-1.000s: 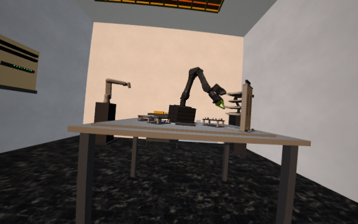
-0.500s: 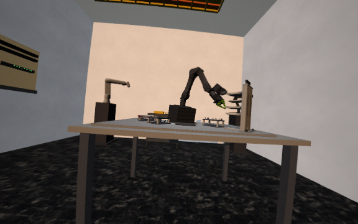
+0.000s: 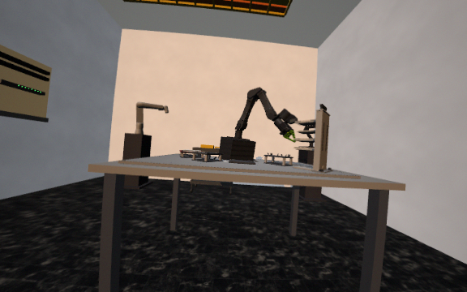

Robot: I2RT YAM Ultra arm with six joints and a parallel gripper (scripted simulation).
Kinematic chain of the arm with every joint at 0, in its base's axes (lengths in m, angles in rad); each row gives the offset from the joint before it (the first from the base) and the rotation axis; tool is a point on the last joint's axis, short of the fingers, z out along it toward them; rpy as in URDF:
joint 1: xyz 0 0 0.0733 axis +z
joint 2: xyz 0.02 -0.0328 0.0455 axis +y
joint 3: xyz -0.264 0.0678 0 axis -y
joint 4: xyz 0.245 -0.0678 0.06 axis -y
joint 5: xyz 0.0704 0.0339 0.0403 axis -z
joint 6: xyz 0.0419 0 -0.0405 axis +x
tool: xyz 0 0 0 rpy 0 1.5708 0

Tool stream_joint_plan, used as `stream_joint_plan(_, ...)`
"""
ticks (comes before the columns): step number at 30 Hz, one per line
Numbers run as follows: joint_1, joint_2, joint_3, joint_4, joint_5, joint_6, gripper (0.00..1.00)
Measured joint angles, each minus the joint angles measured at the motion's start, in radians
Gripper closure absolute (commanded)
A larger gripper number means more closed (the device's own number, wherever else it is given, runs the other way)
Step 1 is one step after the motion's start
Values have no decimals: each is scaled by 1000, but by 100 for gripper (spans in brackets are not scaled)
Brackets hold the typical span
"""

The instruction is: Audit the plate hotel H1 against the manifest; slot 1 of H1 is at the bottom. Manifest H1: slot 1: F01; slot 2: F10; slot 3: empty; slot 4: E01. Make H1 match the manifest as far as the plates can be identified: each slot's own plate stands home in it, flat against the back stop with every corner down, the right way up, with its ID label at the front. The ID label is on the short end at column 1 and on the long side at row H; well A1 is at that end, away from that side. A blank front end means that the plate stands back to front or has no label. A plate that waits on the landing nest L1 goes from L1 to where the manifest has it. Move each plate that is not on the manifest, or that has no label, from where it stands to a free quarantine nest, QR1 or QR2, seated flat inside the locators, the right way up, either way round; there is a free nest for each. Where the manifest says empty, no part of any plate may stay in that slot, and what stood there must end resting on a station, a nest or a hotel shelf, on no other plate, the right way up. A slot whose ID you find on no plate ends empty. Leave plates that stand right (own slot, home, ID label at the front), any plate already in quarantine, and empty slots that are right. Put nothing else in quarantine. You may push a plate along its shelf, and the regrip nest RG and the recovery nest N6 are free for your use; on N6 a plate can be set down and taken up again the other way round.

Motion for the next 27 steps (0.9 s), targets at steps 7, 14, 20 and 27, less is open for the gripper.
stream_joint_plan(7, -1, 6, 10, -11, -2, -1, 100)
stream_joint_plan(14, -1, 6, 14, -18, -2, -1, 100)
stream_joint_plan(20, -1, 6, 15, -21, -2, -1, 100)
stream_joint_plan(27, -1, 6, 15, -22, -2, -1, 100)
